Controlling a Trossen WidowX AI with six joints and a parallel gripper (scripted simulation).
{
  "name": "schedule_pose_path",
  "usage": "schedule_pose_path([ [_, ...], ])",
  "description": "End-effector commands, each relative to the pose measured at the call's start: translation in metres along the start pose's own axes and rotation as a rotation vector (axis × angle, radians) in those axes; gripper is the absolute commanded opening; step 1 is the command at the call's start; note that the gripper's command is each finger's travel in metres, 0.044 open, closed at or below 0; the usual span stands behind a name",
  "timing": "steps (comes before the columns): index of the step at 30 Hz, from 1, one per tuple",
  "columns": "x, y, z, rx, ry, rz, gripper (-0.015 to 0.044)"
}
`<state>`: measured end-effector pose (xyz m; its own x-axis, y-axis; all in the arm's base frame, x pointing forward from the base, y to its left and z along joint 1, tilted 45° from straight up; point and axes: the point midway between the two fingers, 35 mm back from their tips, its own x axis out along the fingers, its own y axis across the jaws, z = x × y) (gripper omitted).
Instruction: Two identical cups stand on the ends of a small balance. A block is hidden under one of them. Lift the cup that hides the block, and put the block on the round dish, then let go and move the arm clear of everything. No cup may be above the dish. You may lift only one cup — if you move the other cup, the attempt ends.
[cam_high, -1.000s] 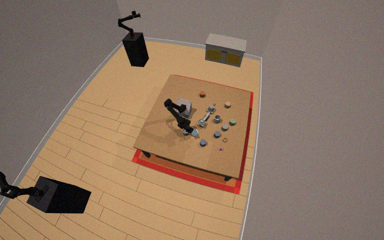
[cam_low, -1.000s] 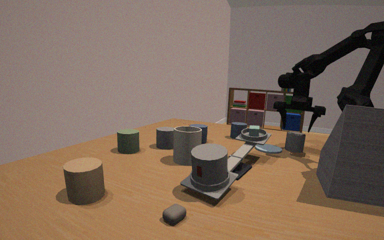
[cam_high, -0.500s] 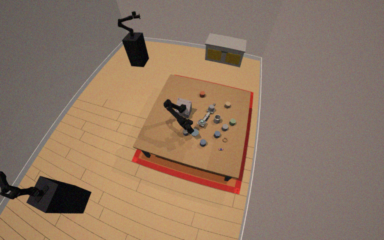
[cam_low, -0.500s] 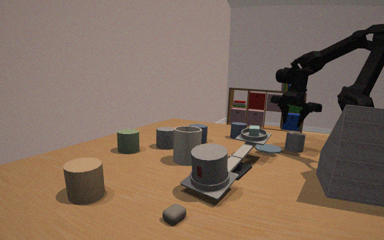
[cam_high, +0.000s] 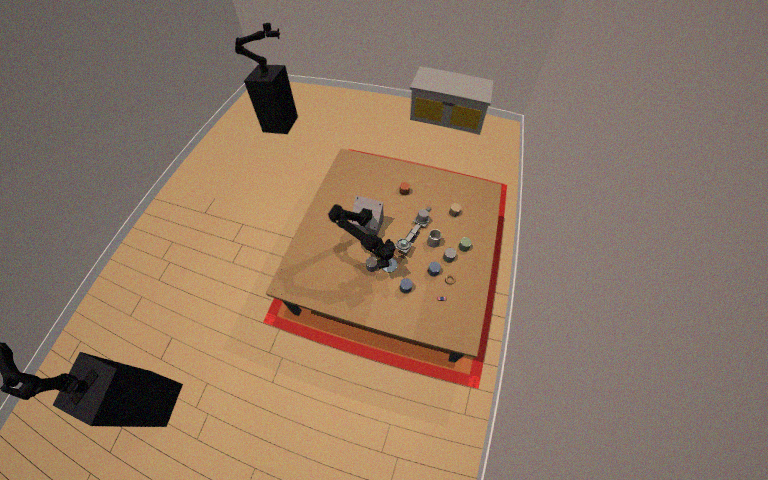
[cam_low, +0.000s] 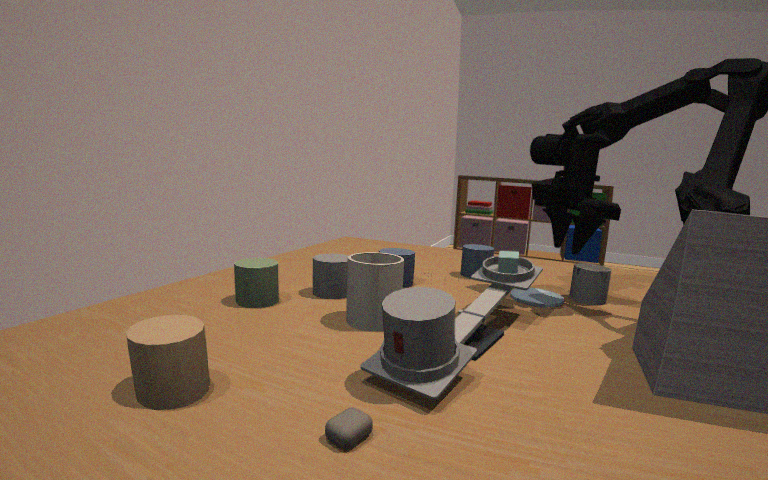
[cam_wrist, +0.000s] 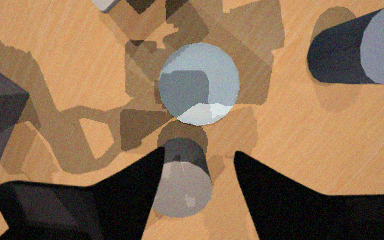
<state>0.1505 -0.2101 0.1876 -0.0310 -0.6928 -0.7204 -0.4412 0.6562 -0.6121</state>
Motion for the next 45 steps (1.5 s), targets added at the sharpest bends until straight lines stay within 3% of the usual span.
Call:
schedule_pose_path([
  [1,0.002,0.001,0.01,0.105,0.002,0.016,0.026],
  [30,-0.008,0.026,0.098,1.078,0.04,0.062,0.026],
  [45,-0.018,0.051,0.139,1.408,0.043,0.074,0.026],
])
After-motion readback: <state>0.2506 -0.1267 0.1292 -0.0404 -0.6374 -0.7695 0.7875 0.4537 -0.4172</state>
